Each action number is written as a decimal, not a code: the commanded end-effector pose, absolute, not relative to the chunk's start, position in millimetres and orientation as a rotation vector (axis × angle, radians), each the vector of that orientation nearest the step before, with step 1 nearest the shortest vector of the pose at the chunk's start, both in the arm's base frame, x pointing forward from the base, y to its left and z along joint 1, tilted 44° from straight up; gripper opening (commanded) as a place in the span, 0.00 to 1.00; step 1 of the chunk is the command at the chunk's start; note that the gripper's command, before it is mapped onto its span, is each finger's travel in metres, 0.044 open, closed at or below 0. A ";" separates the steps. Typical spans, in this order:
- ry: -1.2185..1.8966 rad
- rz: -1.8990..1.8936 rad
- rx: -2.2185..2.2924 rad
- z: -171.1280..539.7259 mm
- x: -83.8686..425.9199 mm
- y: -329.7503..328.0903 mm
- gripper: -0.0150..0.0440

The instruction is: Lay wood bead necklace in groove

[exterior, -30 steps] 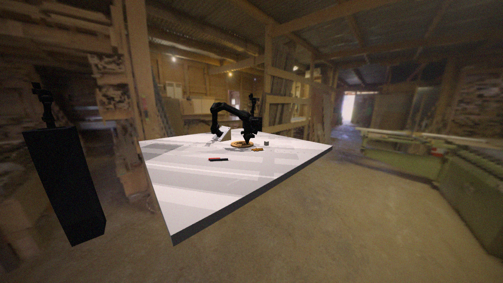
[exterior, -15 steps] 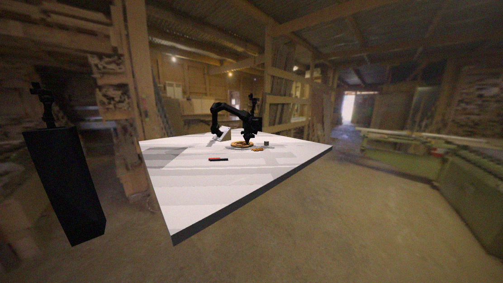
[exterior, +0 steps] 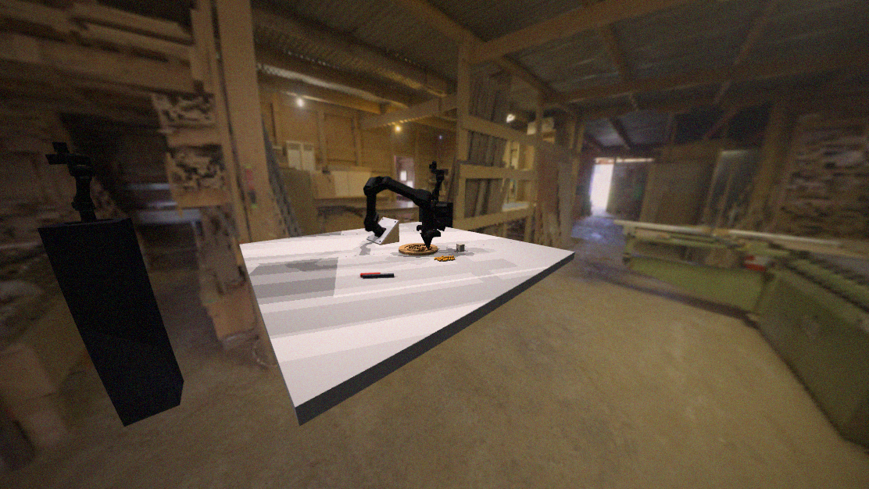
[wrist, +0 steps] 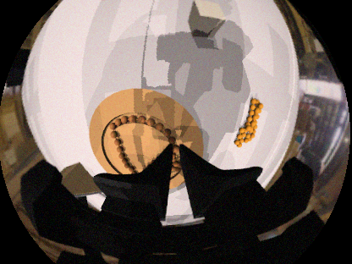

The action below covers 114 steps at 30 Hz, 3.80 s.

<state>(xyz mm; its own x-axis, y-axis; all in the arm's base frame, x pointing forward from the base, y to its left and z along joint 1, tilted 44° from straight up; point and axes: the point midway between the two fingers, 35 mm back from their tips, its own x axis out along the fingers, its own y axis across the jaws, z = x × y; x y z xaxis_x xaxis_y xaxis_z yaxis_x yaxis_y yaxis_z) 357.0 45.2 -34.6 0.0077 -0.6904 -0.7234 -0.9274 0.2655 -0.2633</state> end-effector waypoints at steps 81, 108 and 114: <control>1.742 0.615 -1.661 -62.4 283.5 81.3 0.46; 1.746 0.618 -1.655 -71.9 282.3 72.5 0.25; 1.746 0.618 -1.655 -71.9 282.3 72.5 0.25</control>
<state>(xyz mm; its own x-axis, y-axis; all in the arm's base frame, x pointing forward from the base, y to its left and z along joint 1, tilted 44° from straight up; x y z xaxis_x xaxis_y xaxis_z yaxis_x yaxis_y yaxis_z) 282.3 72.3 -72.1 0.0033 -0.6869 -0.7267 -0.9912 0.0940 -0.0934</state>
